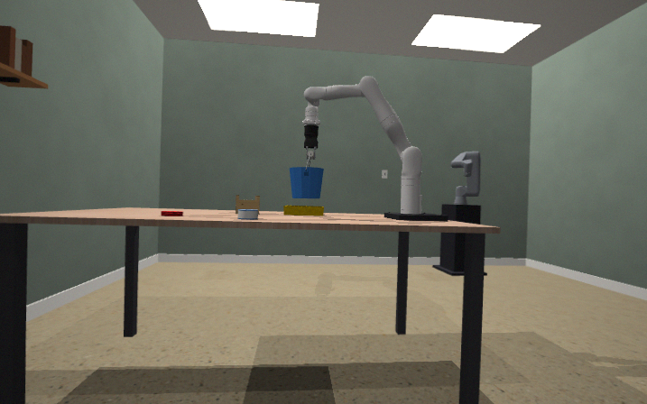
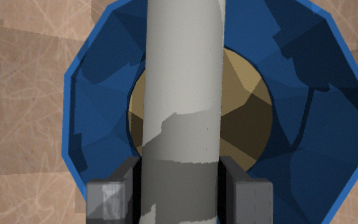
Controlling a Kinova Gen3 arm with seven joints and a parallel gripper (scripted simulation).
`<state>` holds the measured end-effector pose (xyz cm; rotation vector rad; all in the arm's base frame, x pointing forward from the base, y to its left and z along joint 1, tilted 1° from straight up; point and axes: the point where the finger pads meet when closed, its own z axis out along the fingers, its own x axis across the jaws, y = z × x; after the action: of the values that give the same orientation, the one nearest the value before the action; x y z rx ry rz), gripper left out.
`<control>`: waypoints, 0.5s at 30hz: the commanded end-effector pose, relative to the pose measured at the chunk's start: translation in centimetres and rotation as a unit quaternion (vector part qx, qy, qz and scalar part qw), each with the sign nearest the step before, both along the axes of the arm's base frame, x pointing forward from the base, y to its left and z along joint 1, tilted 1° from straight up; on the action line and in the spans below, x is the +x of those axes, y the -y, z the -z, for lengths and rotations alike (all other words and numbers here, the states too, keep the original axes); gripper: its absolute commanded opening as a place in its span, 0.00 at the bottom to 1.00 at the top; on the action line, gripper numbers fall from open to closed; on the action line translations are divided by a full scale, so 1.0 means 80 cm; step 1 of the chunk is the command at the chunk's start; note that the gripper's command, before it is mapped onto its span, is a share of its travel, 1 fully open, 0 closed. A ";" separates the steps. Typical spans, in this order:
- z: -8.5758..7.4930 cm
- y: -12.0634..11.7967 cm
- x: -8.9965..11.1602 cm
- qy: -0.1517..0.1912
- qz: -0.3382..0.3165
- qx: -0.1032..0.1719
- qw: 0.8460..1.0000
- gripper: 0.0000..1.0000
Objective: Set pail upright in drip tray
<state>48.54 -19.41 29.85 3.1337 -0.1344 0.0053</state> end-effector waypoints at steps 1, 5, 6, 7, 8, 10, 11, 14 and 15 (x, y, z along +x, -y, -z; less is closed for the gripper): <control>-0.003 0.006 0.000 0.002 0.002 0.002 1.000 0.00; -0.004 0.013 0.001 0.002 0.002 0.002 1.000 0.00; -0.003 0.015 0.001 0.002 0.002 0.002 1.000 0.00; -0.004 0.016 0.001 0.002 0.002 0.002 1.000 0.00; -0.004 0.018 0.002 0.002 0.002 0.002 1.000 0.00; -0.004 0.020 0.002 0.002 0.002 0.002 1.000 0.00; -0.004 0.022 0.002 0.003 0.002 0.002 1.000 0.00; -0.004 0.025 0.003 0.003 0.002 0.002 1.000 0.00; -0.005 0.026 0.003 0.003 0.002 0.002 1.000 0.00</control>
<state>48.71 -21.26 29.86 3.1321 -0.1424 0.0052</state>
